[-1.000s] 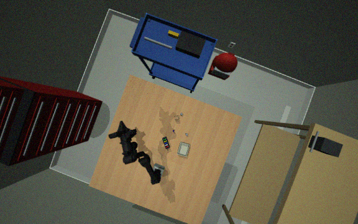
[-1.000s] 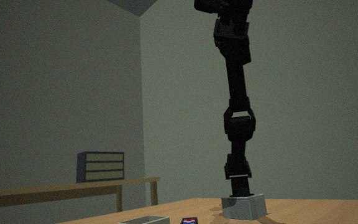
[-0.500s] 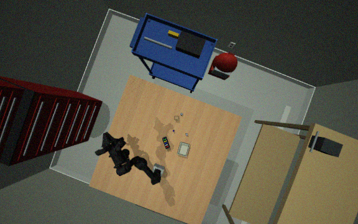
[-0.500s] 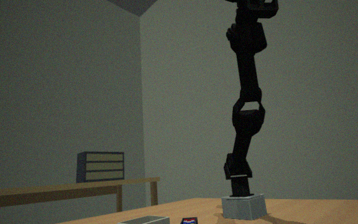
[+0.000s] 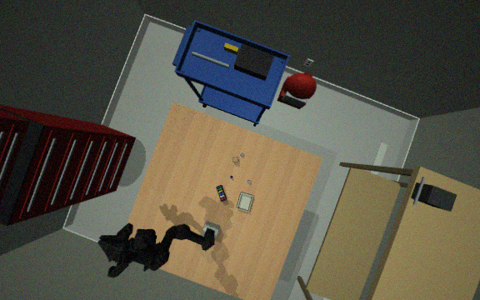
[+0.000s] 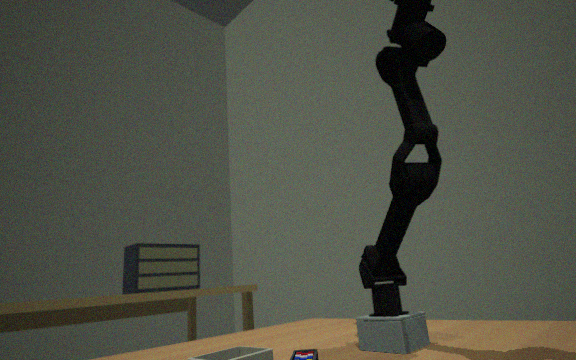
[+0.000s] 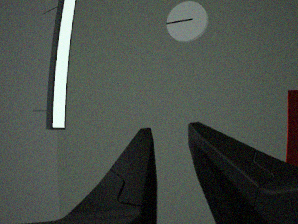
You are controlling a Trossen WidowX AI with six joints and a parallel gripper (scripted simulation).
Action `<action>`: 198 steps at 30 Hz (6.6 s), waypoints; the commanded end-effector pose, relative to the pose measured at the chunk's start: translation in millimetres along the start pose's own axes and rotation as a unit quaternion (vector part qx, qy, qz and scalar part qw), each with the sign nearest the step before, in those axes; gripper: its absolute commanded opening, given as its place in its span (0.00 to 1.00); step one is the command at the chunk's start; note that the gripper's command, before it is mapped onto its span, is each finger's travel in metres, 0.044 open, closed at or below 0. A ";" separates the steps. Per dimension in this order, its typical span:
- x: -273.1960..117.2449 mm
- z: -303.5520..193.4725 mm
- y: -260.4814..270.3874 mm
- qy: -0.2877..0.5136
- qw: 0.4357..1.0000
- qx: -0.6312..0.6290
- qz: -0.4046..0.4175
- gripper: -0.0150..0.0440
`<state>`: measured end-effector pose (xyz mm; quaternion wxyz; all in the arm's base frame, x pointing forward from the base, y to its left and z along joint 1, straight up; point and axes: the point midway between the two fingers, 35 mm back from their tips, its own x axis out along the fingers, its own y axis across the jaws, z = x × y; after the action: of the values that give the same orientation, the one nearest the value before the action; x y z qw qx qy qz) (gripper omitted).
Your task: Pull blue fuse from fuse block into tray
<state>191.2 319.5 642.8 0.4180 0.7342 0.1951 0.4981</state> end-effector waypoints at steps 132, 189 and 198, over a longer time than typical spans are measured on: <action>-506.1 321.4 -352.5 0.214 -0.469 -0.016 0.857 0.38; -511.4 323.2 -359.6 0.214 -0.468 -0.016 0.857 0.25; -508.9 322.6 -356.1 0.214 -0.468 -0.016 0.857 0.25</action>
<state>307.7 30.9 13.6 0.6525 0.2894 0.6394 -0.2859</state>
